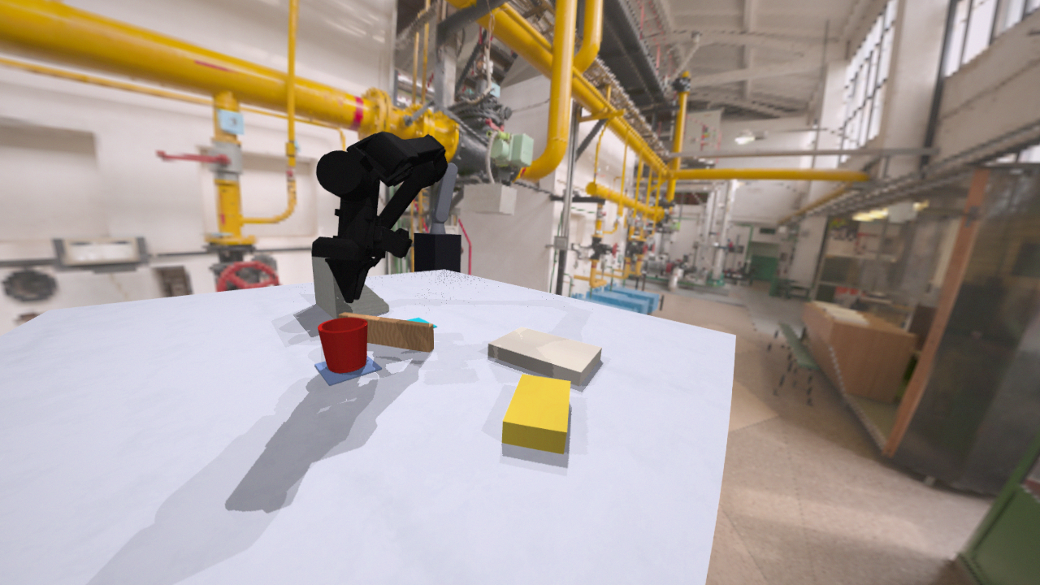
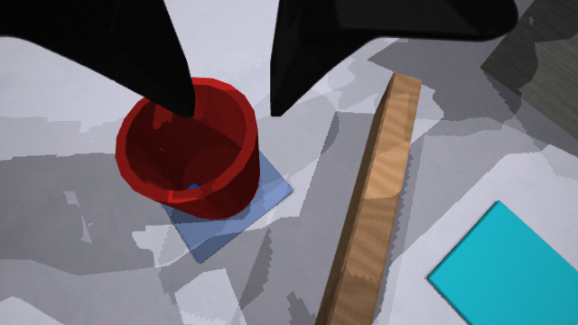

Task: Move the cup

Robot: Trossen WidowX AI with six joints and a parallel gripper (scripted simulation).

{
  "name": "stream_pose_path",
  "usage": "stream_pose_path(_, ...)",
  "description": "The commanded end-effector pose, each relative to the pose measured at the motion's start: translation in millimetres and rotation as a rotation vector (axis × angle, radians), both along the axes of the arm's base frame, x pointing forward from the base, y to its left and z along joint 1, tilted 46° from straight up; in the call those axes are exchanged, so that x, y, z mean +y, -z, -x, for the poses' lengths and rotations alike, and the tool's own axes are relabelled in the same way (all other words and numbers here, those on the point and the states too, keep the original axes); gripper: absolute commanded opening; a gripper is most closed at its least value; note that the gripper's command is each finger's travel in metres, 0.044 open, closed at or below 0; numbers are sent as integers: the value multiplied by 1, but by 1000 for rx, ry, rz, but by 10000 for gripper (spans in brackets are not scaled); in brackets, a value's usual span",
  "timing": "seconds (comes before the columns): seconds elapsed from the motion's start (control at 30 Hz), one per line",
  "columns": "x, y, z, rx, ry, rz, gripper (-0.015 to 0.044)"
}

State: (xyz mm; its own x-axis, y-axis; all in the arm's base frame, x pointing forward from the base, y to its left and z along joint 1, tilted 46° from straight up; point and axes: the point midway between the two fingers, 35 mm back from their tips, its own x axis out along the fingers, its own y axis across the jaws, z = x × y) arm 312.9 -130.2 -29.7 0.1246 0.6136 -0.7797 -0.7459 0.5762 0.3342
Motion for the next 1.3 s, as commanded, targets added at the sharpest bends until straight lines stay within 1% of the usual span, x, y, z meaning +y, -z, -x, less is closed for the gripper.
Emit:
stream_pose_path(0.0, -5, 13, 9, -11, -33, -120, 148)
stream_pose_path(0.33, -3, 14, 7, -11, -33, -119, 148)
stream_pose_path(1.27, 28, 46, 1, -12, -33, -120, 148)
